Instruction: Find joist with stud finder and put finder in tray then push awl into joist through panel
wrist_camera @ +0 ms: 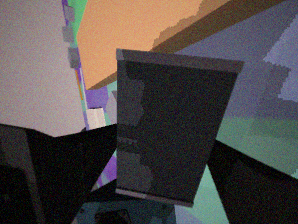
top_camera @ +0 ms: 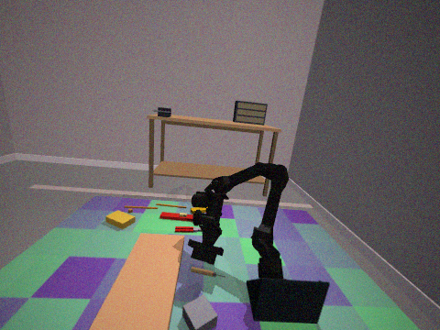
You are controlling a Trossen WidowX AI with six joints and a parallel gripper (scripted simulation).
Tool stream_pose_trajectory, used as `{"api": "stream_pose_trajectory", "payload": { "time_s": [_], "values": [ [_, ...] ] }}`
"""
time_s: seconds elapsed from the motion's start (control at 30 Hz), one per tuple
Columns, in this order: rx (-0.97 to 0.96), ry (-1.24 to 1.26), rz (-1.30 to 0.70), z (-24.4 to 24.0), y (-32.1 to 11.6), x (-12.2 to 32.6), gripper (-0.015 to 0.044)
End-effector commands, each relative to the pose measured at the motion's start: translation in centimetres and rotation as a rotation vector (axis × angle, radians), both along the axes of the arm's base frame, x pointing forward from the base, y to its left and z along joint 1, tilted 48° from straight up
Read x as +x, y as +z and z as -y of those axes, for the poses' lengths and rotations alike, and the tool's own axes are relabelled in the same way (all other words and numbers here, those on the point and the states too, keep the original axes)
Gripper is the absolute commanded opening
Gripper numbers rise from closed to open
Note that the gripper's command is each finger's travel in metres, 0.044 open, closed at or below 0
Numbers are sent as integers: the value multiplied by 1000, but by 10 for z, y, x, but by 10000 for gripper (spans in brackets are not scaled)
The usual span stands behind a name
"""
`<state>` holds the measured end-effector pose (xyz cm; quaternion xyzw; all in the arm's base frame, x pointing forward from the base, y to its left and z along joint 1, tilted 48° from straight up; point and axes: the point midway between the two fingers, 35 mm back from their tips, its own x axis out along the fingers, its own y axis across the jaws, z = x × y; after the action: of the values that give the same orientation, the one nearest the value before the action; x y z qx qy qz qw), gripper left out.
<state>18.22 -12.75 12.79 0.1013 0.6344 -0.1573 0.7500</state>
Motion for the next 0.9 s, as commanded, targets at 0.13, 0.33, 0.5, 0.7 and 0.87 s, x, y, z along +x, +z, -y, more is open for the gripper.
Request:
{"api": "stream_pose_trajectory", "payload": {
  "time_s": [0.13, 0.33, 0.5, 0.7, 0.87],
  "values": [
    [47, 21, 24, 0, 2, 2, 0],
    [75, 30, 41, 1, 2, 2, 0],
    [94, 35, 53, 2, 3, 2, 0],
    [90, 32, 51, 8, -2, 1, 0],
    [85, 29, 52, 15, -7, 0, 0]
  ]
}}
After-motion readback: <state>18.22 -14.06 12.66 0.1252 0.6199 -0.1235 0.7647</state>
